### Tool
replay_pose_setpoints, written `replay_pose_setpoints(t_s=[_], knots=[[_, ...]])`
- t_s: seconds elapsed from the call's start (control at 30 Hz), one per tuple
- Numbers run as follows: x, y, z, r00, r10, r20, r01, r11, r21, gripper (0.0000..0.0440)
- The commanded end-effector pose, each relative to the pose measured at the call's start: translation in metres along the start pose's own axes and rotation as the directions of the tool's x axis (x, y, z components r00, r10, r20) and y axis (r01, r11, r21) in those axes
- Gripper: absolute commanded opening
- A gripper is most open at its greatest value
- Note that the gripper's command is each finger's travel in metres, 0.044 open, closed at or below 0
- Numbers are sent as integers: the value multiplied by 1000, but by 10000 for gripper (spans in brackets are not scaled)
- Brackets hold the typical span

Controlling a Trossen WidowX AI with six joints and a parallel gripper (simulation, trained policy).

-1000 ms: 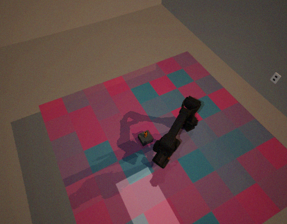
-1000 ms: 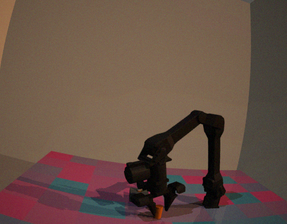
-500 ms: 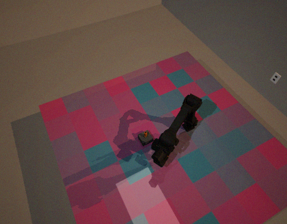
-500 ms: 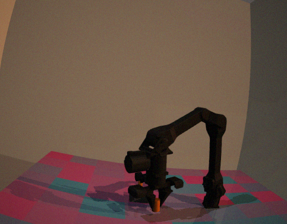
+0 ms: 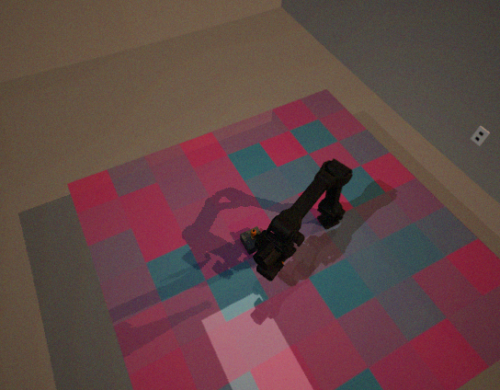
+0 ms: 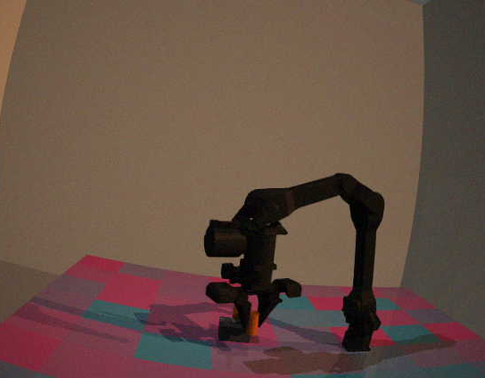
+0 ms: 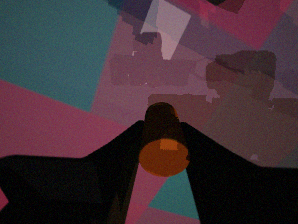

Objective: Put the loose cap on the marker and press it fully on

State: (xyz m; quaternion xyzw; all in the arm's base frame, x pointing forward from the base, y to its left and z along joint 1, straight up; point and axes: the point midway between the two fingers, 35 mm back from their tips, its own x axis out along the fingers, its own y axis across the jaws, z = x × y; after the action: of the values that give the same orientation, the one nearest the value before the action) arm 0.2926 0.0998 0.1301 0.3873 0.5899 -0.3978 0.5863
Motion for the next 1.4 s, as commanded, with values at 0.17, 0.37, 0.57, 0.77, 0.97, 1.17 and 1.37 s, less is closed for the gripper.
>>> replay_pose_setpoints(t_s=[0.17, 0.37, 0.57, 0.77, 0.97, 1.17, 1.37], knots=[[-24, 3, 27, 999, 43, -3, -42, 998, 52, 54], [-33, 2, 44, 999, 44, -3, -44, 995, 94, 46], [-37, -2, 64, 999, 37, -2, -36, 989, 141, 36], [-40, -9, 88, 1000, 28, -2, -27, 981, 192, 24], [-43, -19, 112, 1000, 19, -5, -17, 970, 243, 11], [-45, -31, 133, 1000, 9, -11, -5, 957, 291, 0], [-45, -39, 143, 1000, 2, -23, 6, 946, 325, 0]])
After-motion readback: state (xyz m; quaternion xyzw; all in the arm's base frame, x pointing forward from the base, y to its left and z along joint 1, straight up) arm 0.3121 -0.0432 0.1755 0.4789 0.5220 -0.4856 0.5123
